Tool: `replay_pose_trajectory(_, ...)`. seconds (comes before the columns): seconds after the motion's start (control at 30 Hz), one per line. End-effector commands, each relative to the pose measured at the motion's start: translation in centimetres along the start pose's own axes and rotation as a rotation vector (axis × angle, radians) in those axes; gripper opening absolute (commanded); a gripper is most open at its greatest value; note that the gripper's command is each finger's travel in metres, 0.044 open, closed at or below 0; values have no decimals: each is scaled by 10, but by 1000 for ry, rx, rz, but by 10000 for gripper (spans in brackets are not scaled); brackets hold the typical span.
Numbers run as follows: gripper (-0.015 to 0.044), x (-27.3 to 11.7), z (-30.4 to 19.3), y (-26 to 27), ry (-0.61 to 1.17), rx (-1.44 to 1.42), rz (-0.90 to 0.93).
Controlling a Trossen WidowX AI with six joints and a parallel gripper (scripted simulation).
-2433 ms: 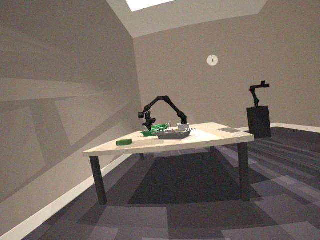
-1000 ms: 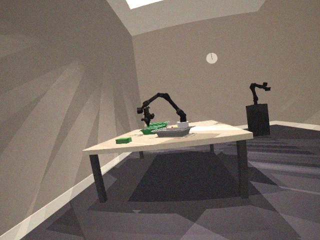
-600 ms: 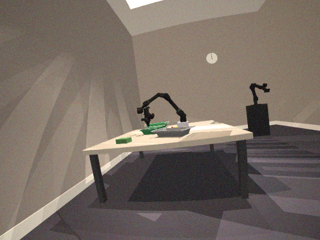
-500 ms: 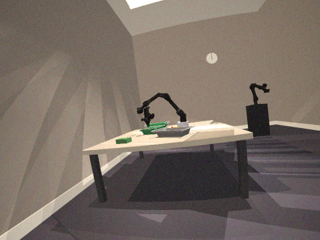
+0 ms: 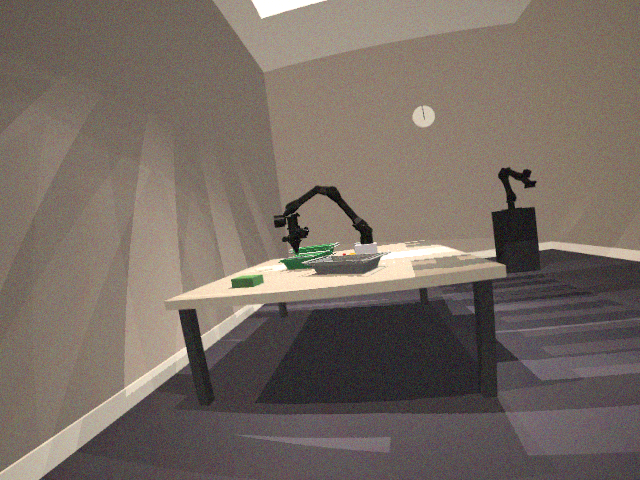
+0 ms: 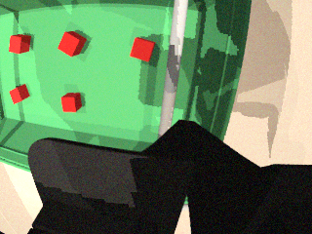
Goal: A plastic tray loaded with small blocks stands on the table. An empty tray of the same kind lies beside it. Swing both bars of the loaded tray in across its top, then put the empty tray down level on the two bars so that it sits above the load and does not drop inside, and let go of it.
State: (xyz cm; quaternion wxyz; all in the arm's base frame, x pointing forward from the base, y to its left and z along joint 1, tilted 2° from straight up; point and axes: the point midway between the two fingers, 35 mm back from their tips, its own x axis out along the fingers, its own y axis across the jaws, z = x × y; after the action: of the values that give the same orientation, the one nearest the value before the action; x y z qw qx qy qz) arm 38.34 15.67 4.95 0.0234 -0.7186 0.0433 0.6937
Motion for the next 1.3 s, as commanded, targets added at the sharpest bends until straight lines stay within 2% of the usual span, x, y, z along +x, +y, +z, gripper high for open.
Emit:
replay_pose_trajectory(0.0, 0, 0, 0, 0, 0, 0, 0)
replay_pose_trajectory(0.53, 0, 0, 0, 0, 0, 0, 0)
replay_pose_trajectory(0.8, 210, -7, -1, 0, 0, 0, 0)
replay_pose_trajectory(1.07, 420, -88, 1, 1, 0, 0, 0)
replay_pose_trajectory(1.1, 440, -54, 1, -1, -16, 9, 9)
replay_pose_trajectory(1.27, 440, -51, 30, -32, -11, 341, 2)
